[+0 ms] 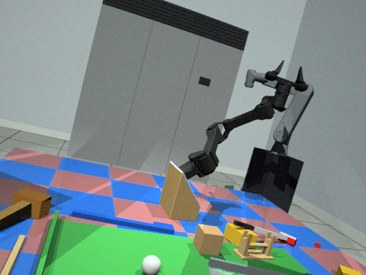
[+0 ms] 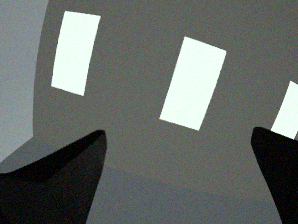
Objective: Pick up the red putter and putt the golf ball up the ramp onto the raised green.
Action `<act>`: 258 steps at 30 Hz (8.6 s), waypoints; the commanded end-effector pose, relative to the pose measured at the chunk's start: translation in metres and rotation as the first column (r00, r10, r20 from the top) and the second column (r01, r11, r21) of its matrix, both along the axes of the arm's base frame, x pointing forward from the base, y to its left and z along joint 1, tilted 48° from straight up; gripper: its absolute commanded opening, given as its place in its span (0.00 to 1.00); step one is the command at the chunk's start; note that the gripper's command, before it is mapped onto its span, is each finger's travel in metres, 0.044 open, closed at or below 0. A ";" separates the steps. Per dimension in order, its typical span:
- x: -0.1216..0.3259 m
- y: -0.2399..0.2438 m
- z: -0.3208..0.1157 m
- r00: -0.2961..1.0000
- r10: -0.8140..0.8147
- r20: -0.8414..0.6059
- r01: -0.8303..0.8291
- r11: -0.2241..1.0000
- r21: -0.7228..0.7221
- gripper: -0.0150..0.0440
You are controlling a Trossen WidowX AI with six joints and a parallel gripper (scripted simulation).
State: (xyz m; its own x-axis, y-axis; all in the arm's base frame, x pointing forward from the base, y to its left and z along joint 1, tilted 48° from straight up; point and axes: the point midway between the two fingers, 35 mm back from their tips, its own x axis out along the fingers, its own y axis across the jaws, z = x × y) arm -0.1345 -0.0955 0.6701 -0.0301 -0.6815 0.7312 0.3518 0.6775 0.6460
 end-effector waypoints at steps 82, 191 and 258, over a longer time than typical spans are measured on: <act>0.358 0.304 -0.518 -0.241 -0.611 -0.754 -0.713 -0.416 0.564 1.00; 0.510 0.119 -0.583 -0.658 -0.686 -0.312 -0.648 0.302 0.699 0.25; 0.531 -0.084 -0.793 -0.808 -0.399 0.433 -0.213 0.884 0.415 0.25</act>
State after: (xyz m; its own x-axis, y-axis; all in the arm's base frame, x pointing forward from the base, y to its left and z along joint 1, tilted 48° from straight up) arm 0.3963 -0.1832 -0.1197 -0.2319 -0.4116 -0.8813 -0.7860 0.6131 -0.0795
